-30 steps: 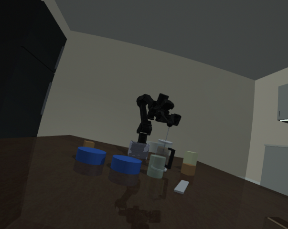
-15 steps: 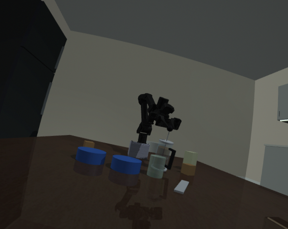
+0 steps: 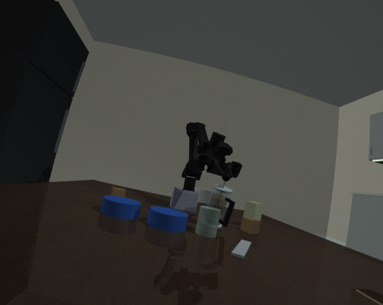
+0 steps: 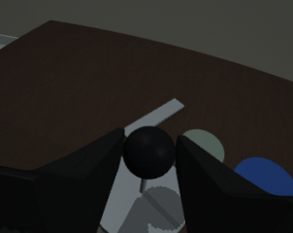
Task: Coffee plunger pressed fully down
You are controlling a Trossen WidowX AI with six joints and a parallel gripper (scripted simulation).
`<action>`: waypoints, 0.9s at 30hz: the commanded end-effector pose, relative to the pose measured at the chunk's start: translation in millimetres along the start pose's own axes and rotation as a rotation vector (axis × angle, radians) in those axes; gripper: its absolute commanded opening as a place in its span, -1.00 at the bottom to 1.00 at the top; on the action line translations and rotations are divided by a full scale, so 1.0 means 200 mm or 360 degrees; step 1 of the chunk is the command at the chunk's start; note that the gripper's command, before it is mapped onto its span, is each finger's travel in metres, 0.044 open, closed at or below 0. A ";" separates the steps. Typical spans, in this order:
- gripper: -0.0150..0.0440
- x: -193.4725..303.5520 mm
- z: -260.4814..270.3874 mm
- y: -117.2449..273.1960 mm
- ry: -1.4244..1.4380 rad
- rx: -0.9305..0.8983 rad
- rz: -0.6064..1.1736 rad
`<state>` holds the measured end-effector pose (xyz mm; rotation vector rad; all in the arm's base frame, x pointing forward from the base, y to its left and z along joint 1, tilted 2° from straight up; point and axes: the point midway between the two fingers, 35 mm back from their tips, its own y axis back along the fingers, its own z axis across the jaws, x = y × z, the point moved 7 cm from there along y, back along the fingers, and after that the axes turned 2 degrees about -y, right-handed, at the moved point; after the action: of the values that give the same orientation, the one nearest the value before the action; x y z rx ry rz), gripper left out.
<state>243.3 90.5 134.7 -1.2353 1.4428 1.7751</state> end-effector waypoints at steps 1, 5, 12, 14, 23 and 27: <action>-0.07 0.06 0.00 -0.02 0.0015 0.0001 0.0092; -0.07 0.05 0.00 -0.03 0.0015 0.0001 0.0092; -0.07 0.04 0.00 -0.04 0.0015 0.0001 0.0092; -0.07 0.04 0.00 -0.05 0.0015 0.0001 0.0091; -0.07 0.03 0.00 -0.06 0.0015 0.0001 0.0091; -0.07 0.03 0.00 -0.06 0.0015 0.0001 0.0091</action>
<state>250.9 92.9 128.3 -1.2175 1.4742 1.7967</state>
